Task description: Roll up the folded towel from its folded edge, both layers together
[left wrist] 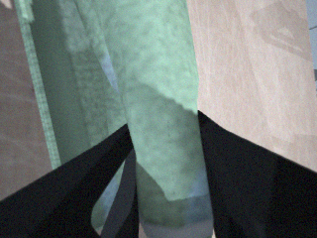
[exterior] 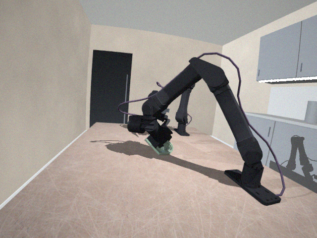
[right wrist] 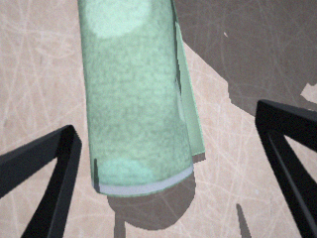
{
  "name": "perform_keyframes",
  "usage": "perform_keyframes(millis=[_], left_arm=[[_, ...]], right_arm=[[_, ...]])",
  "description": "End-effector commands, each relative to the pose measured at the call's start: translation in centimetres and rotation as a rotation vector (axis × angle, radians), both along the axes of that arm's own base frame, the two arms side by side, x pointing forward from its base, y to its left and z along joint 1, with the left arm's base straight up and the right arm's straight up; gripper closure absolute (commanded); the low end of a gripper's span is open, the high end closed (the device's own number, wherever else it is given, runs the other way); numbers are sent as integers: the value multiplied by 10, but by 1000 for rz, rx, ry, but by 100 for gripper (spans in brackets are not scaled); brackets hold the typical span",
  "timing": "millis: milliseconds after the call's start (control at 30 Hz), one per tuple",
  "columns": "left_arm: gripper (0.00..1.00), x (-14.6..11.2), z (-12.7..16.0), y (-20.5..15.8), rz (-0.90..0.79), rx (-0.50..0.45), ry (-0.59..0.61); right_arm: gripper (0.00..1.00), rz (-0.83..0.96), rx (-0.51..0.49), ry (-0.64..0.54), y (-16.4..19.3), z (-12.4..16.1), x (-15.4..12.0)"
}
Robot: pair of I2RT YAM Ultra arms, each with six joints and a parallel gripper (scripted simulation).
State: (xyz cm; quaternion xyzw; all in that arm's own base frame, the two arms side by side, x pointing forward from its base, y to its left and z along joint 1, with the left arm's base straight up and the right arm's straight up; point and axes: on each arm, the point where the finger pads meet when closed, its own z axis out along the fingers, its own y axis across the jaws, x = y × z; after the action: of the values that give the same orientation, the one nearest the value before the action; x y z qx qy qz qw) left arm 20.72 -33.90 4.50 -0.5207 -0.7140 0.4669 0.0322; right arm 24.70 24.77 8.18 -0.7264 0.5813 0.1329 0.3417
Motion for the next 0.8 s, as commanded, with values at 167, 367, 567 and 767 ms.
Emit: perform_keyframes(millis=[167,367,567,767], left_arm=[[68,2,-3,-2,-7,-7,9],[68,2,-3,-2,-7,-7,9],[68,2,-3,-2,-7,-7,9],[68,2,-3,-2,-7,-7,9]], right_arm=[[2,12,18,2,5,-44,-4],[2,11,18,2,11,-44,-1],[6,11,18,2,16,-37,6],[32,11,18,2,16,-37,6]])
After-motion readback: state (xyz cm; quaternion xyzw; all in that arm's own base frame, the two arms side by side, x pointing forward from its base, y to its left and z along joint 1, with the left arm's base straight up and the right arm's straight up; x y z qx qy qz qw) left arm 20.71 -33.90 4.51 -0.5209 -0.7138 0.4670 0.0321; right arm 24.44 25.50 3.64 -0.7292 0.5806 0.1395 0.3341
